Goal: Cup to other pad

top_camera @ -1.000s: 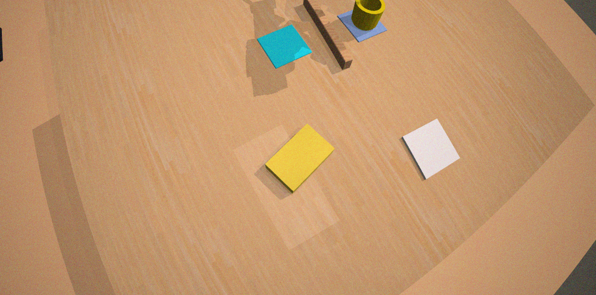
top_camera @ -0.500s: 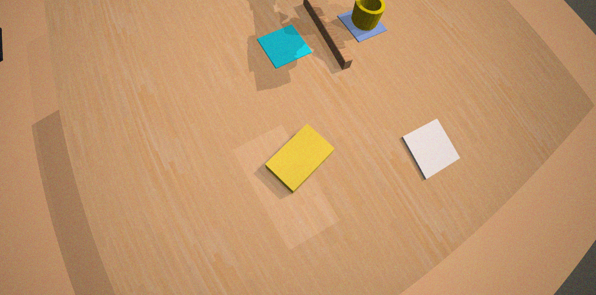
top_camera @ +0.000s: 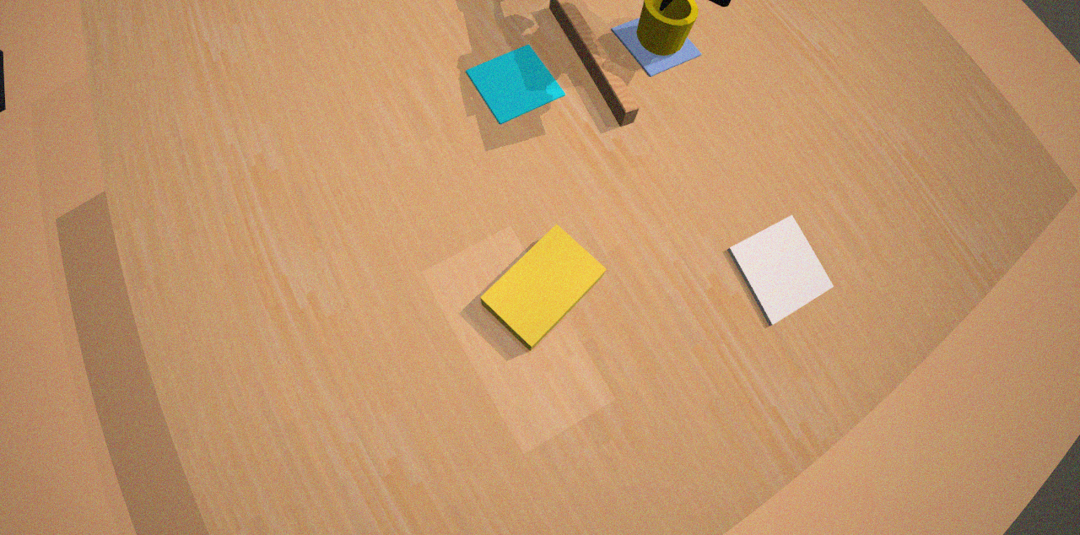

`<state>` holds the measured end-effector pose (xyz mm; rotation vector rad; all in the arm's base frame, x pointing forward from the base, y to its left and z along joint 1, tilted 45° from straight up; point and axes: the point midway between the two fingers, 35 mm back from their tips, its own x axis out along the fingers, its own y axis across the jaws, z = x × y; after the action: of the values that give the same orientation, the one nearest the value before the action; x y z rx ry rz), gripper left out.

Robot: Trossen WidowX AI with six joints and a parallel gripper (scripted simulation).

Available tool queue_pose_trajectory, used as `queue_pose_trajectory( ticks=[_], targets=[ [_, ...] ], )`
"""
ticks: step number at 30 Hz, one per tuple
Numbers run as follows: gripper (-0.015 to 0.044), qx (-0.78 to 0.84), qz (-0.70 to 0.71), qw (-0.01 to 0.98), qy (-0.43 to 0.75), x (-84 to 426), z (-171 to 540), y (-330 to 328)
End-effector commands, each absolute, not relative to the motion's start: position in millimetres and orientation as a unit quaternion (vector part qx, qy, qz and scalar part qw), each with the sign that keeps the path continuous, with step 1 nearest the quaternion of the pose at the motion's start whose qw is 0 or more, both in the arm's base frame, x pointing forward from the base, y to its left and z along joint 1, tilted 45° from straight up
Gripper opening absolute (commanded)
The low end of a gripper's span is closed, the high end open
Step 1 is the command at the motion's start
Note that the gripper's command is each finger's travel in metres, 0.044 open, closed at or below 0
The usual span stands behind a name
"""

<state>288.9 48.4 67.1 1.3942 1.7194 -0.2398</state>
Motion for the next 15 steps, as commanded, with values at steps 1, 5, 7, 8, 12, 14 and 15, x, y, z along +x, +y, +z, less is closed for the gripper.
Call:
queue_pose_trajectory(
  ticks=[1,5,7,8,12,14,15],
  targets=[
    [0.0167,0.564,-0.097,0.438,0.693,288.0,61.8,54.7],
    [0.0167,0.565,-0.097,0.437,0.693,287.7,57.4,59.4],
    [0.0167,0.565,-0.096,0.437,0.693,287.4,55.2,61.7],
    [0.0167,0.565,-0.096,0.437,0.693,287.3,54.1,62.9],
    [0.0167,0.565,-0.096,0.437,0.694,286.7,50.1,67.4],
    [0.0167,0.565,-0.096,0.437,0.694,286.6,49.4,68.1],
    [0.0167,0.565,-0.096,0.437,0.694,286.6,49.4,68.1]
  ],
)
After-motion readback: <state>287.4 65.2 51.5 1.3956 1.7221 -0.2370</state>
